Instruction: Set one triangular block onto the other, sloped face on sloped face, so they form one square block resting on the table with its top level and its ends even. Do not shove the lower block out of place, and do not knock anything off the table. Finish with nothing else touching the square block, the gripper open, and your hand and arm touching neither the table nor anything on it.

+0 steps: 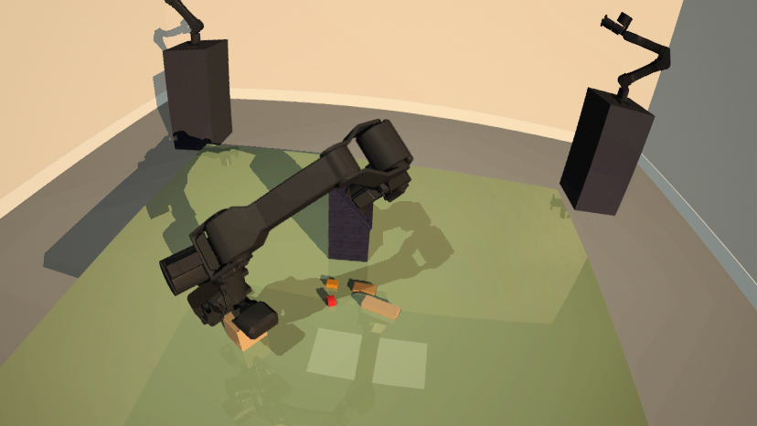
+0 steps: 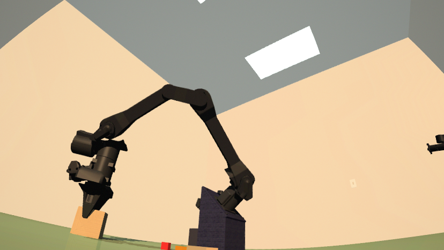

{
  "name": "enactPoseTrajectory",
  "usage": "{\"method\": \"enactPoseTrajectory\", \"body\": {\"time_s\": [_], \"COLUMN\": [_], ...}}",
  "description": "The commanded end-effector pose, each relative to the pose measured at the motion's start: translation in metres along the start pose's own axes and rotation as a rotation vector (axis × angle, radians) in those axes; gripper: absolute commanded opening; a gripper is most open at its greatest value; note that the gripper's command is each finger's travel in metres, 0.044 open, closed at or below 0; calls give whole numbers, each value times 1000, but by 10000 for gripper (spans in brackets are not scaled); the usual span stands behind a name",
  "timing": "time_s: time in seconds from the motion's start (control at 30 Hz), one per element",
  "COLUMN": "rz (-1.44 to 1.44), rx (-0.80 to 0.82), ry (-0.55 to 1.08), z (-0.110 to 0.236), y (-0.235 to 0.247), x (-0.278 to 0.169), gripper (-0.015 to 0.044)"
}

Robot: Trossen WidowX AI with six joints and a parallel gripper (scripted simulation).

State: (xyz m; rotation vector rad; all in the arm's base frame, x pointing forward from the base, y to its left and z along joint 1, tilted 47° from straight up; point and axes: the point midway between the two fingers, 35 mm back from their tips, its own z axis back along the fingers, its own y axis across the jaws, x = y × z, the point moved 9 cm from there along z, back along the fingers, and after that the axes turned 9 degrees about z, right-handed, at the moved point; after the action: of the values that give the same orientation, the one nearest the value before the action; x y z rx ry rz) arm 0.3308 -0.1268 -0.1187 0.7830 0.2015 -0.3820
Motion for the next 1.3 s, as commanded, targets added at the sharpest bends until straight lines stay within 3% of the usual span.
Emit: {"method": "enactPoseTrajectory", "body": {"time_s": [0.0,0.53,0.83,1.1,1.27], "rz": [0,0,0,-1,-1], "rx": [0,0,0,-6,-6], "ry": [0,0,0,-2,-2], "z": [0,0,3,108,111], "y": [0,0,0,0,0], "x": [0,0,1,1,0], "gripper": [26,440,440,440,440]}}
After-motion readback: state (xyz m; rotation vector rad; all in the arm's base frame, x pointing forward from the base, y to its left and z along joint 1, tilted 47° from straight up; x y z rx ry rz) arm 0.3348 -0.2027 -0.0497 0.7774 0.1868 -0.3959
